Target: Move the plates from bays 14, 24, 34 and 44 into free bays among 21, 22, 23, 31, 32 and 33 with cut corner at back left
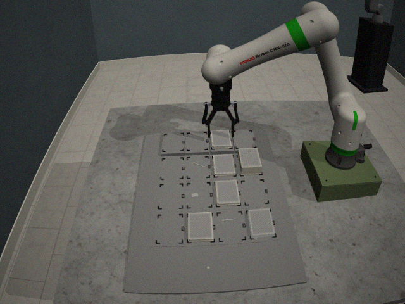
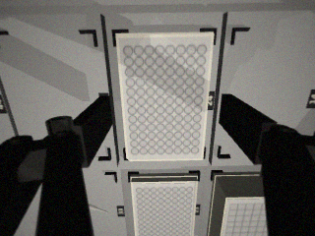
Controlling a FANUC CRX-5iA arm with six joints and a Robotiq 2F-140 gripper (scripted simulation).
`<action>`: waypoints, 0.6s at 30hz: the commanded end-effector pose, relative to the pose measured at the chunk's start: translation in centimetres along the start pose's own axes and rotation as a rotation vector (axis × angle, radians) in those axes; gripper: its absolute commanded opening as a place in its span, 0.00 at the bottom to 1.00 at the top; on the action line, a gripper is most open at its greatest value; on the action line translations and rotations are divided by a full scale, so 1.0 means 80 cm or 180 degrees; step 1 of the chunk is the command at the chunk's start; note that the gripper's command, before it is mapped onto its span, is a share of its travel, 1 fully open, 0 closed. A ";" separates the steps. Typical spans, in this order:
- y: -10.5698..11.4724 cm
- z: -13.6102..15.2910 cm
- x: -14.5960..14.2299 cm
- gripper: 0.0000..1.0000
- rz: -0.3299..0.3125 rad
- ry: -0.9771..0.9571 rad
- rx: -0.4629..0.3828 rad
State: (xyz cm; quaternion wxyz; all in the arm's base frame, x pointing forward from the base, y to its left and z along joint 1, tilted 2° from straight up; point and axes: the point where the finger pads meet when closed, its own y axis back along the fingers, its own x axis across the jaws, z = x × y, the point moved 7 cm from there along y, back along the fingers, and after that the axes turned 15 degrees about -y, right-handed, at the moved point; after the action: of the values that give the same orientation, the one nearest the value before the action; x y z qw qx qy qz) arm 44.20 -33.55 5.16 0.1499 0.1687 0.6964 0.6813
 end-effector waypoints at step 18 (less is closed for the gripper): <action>-0.007 0.000 -0.001 0.70 -0.0007 0.0001 0.0002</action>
State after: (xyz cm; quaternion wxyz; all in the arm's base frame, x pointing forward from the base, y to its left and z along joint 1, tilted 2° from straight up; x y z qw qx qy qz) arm 44.19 -33.55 4.78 0.1499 0.1687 0.6963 0.6813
